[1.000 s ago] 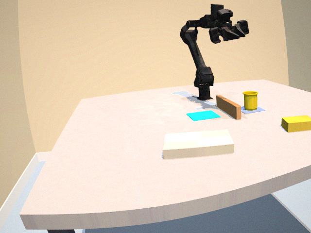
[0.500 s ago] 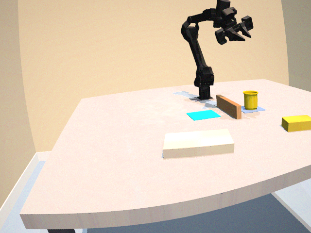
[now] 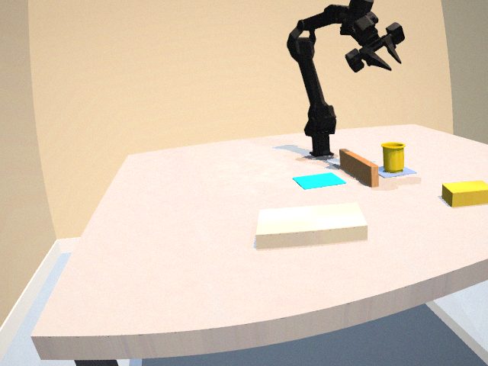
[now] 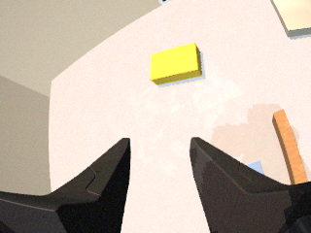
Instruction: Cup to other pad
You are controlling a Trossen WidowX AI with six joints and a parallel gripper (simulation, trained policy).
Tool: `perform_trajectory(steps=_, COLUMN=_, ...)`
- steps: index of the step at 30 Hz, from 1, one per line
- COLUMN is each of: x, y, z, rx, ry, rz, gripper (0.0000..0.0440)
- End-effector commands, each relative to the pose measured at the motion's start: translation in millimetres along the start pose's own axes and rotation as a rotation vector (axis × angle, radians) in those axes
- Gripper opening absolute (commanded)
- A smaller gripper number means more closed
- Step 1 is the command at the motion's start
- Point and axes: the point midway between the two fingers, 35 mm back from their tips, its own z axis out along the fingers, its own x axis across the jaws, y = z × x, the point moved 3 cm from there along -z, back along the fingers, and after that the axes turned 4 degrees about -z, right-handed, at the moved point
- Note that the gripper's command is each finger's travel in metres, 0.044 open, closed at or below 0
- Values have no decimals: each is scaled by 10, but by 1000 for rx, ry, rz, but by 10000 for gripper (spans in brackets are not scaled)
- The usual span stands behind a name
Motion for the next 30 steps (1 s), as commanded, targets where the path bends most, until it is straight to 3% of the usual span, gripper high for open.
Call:
perform_trajectory(steps=1, x=24, y=-31, z=51, rx=44, ry=-18, rz=40, gripper=155)
perform_trajectory(steps=30, x=-28, y=-342, z=304, rx=342, ry=-334, rz=342, gripper=155)
